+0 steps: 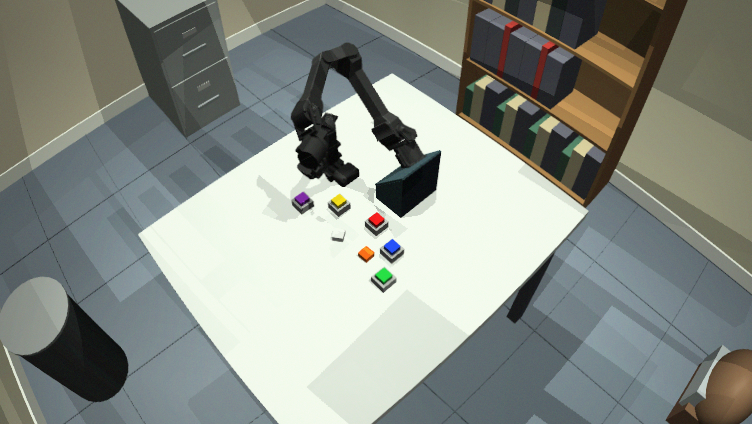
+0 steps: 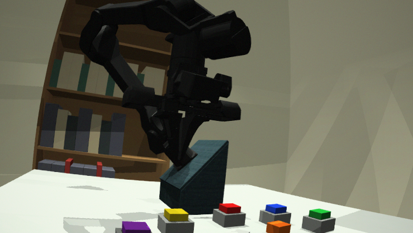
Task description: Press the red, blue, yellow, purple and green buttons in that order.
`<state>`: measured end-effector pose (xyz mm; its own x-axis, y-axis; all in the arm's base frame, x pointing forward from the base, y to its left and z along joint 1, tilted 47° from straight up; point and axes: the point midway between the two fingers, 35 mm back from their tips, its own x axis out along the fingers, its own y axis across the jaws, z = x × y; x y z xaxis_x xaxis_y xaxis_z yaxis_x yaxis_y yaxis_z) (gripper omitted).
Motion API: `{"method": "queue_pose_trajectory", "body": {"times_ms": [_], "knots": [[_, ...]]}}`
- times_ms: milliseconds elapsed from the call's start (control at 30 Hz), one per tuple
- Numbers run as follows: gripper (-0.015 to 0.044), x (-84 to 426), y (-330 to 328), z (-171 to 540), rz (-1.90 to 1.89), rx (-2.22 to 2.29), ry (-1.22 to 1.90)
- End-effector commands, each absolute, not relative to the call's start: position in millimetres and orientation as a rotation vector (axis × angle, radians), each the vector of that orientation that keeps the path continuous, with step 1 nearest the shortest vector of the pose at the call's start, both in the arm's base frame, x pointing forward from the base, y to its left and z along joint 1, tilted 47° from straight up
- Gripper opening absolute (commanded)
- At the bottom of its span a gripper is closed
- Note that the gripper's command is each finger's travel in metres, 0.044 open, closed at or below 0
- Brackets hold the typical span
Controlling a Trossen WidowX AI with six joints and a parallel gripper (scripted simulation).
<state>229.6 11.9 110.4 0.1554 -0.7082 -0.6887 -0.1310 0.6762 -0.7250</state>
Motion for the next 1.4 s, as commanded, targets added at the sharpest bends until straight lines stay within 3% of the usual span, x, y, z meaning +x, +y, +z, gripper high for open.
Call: {"method": "queue_pose_trajectory", "body": {"times_ms": [0, 233, 433, 1367], "knots": [[0.0020, 263, 0, 135, -0.483, -0.757, 1.367], [0.0020, 296, -24, 164, -0.495, -0.764, 1.362], [0.0020, 306, -66, 125, -0.497, -0.765, 1.360], [0.0020, 312, -93, 100, -0.499, -0.767, 1.359]]}}
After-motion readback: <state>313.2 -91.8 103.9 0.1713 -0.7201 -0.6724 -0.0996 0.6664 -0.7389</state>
